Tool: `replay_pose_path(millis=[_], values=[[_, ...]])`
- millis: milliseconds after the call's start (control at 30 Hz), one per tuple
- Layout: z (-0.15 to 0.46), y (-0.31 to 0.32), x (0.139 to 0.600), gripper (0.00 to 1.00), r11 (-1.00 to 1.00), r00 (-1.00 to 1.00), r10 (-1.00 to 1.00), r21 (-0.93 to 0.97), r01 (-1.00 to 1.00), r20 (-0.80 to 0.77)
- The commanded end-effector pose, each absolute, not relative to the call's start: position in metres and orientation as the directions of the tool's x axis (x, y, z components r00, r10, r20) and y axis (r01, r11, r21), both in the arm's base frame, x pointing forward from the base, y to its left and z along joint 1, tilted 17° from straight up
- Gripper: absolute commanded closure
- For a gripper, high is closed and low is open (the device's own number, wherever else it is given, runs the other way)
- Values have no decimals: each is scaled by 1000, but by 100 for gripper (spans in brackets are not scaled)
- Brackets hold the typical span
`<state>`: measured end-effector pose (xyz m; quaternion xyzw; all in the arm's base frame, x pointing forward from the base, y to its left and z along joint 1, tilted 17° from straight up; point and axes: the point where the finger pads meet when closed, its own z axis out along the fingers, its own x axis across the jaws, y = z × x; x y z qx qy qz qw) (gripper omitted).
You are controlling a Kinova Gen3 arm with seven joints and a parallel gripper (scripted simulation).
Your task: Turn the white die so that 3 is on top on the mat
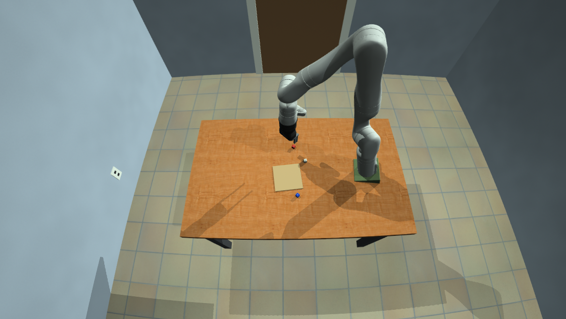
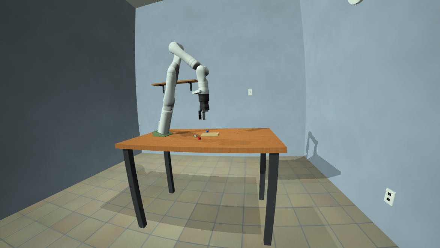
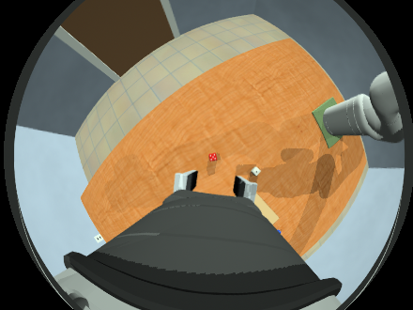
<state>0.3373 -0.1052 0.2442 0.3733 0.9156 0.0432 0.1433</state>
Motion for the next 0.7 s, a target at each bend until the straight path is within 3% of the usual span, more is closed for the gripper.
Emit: replay_pose_path(millis=[0, 667], values=[[241, -105, 337, 0, 718, -681, 696, 182, 672, -229], [164, -107, 360, 0, 718, -681, 696, 182, 672, -229]])
